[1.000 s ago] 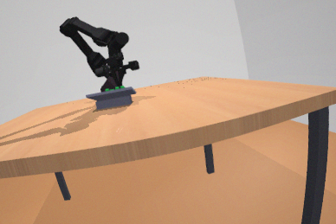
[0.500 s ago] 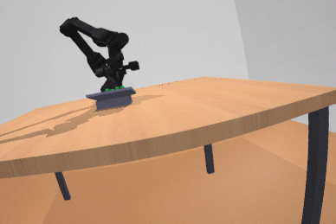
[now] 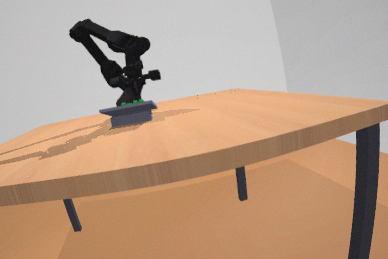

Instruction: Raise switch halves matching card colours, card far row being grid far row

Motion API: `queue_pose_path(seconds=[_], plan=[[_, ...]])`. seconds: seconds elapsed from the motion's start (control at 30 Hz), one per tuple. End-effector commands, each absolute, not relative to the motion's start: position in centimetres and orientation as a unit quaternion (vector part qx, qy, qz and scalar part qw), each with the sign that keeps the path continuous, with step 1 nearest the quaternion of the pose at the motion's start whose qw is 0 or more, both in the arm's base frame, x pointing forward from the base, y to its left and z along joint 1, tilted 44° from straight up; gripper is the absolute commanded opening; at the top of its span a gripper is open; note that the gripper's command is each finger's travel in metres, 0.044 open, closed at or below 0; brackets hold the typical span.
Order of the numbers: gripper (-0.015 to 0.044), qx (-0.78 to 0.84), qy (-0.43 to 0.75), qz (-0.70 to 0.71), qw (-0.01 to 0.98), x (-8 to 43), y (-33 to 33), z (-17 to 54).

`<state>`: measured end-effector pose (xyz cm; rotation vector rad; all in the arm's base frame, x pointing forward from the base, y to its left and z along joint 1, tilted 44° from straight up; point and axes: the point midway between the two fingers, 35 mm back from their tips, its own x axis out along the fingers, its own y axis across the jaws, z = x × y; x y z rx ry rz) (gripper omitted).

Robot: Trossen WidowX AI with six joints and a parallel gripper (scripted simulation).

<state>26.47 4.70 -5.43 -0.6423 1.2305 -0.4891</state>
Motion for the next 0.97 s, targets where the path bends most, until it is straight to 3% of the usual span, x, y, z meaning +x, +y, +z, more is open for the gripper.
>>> queue_pose_path(seconds=[0.0,0.93], plan=[[0.0000,-0.287,0.562,-0.219,0.744,25.9,7.5,-2.9],[0.0000,-0.288,0.564,-0.222,0.741,26.0,8.4,-0.1]])
